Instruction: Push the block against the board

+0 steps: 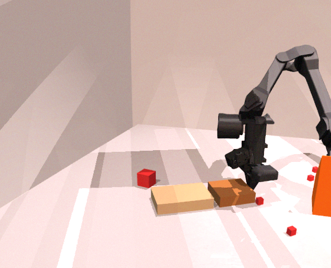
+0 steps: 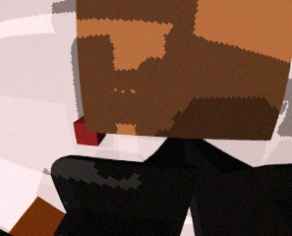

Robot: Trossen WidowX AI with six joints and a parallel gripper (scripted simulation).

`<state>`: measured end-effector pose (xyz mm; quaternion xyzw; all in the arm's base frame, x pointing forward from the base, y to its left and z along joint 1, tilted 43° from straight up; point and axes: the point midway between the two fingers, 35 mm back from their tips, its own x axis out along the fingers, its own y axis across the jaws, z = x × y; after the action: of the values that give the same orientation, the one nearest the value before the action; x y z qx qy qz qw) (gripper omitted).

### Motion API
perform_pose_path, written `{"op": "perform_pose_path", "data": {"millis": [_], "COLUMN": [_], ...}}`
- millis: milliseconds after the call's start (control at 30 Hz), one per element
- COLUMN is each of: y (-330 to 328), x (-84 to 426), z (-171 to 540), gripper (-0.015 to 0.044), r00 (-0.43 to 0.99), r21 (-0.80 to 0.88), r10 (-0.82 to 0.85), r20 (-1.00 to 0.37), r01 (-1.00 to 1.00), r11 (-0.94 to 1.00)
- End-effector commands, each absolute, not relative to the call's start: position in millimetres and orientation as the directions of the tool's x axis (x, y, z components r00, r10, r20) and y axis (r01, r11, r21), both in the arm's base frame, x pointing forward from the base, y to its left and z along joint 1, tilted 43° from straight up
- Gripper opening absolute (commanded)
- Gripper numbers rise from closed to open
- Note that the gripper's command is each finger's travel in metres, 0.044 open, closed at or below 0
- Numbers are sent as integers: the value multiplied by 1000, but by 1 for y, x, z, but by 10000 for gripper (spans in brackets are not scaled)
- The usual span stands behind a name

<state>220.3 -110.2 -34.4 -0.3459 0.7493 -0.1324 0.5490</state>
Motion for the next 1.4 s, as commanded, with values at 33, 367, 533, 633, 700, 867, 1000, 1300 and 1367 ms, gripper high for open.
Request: {"op": "perform_pose_path", "data": {"millis": [33,367,533,633,700,867,1000,1300,1367], "y": [-109,-112,-114,-115,-115,-117,-118,-87,-81], "x": [225,213,206,202,199,191,185,192,192], "z": [-37,-31,-28,-27,-25,-23,-21,12,20], "gripper": [0,0,0,0,0,0,0,0,0], "r00": [-157,-158,-158,-158,-158,-159,-159,-159,-160], "r21": [-577,-577,-577,-577,-577,-577,-577,-575,-576], "r10": [-661,-661,-661,-661,-661,-661,-661,-659,-661], "r20": [-734,-734,-734,-734,-734,-733,-733,-735,-733], "r01": [-368,-369,-369,-369,-369,-370,-370,-369,-370], "r11": [729,729,729,729,729,729,728,730,729]}}
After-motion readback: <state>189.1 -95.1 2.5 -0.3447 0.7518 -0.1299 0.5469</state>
